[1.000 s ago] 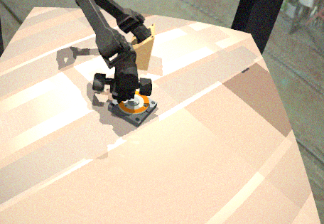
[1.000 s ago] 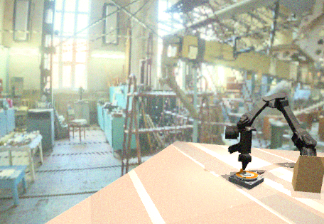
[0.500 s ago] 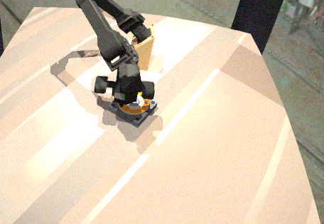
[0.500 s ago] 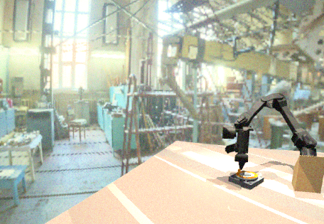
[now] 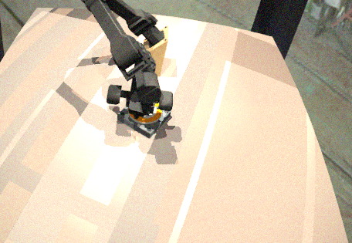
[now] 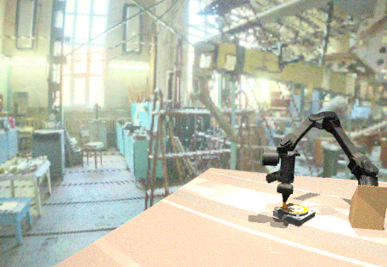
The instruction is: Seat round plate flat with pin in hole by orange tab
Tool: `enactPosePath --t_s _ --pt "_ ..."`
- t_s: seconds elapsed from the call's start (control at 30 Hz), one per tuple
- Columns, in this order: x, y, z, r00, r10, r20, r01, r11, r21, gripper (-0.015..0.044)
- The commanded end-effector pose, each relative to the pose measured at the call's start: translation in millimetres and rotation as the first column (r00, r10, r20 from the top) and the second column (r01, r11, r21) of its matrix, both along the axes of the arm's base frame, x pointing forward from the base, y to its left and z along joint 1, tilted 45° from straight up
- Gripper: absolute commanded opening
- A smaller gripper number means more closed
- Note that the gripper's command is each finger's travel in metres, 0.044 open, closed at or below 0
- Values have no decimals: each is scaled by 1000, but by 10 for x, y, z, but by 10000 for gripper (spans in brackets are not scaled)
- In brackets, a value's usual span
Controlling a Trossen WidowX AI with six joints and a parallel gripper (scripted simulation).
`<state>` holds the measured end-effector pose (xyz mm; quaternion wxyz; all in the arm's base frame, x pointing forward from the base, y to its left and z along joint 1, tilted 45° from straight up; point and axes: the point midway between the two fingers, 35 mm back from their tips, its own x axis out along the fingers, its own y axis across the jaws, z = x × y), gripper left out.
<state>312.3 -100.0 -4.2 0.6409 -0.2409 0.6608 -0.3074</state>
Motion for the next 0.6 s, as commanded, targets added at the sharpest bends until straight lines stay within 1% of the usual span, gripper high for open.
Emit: enactPosePath --t_s 0.0,0.57 --pt "35 42 -38 1000 -1 0 1 1000 6 0" --pt "89 179 -160 1000 -1 1 1 1000 7 0"
